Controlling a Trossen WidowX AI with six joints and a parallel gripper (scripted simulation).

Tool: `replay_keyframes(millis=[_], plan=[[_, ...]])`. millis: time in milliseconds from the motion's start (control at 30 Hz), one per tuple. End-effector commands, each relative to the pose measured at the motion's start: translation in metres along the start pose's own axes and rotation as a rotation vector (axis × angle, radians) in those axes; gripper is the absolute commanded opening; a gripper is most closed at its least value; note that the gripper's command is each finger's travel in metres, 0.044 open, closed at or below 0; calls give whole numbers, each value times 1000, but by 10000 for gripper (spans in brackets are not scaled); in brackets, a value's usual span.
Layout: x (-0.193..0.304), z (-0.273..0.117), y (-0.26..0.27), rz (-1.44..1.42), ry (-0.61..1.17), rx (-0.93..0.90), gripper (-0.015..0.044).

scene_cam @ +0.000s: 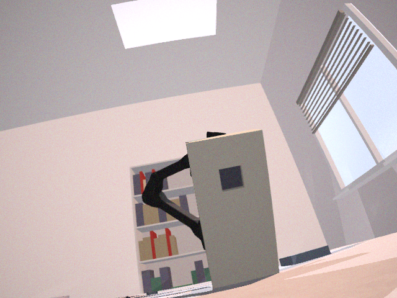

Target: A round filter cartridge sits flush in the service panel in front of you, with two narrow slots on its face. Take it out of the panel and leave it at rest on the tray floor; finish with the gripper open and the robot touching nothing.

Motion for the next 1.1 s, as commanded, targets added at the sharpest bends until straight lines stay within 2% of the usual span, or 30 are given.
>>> replay_keyframes(millis=[0, 200, 1000, 1067], plan=[[-2, -13, -4, 26, -13, 9, 0], [0, -12, -4, 26, -13, 9, 0], [74, -2, 6, 25, -12, 9, 0], [67, -2, 6, 10, -5, 5, 53]])
Point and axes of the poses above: the point midway between the two fingers, 35 mm back from their tips, its own z axis out along the fingers, its own y axis across the jaws, x = y × z, the point moved 3 cm from there along -z, back along the fingers
